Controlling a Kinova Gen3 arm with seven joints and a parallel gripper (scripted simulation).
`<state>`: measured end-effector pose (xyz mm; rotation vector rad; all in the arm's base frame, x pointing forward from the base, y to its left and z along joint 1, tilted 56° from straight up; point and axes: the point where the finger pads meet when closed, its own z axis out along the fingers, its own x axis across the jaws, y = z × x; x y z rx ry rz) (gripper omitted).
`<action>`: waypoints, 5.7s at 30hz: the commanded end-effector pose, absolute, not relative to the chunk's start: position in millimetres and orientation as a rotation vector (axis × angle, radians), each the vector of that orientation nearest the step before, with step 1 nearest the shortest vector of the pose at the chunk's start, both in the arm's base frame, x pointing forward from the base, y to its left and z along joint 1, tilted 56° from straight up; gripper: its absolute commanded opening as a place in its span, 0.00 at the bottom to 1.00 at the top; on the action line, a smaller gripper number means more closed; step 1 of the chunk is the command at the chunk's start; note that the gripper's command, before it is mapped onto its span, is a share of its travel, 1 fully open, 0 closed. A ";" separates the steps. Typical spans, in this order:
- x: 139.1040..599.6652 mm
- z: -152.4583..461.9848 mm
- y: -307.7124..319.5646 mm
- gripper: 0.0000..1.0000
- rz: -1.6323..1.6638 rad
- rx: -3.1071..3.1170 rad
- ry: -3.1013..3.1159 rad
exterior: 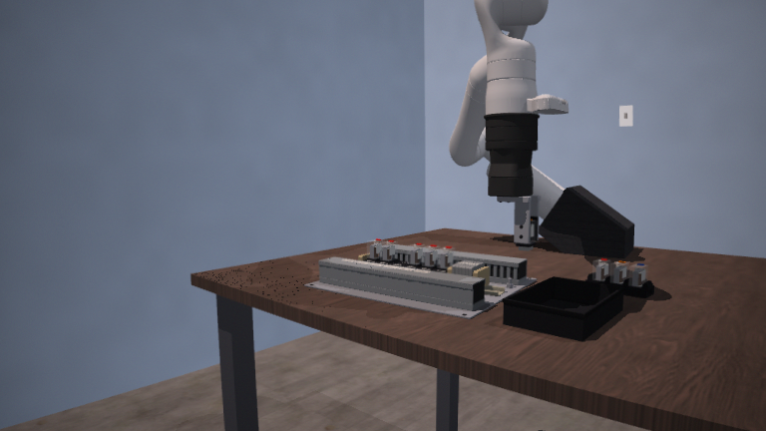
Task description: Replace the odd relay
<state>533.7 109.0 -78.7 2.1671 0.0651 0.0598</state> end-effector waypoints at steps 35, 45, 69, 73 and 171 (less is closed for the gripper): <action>541.9 -152.0 137.8 0.00 0.063 2.166 0.066; 537.7 -153.8 133.6 0.00 0.053 2.166 0.053; 536.8 -147.8 129.2 0.00 0.049 2.157 0.044; 536.7 -147.2 130.4 0.00 0.049 2.159 0.045; 544.3 -179.5 73.9 0.00 0.070 2.170 0.041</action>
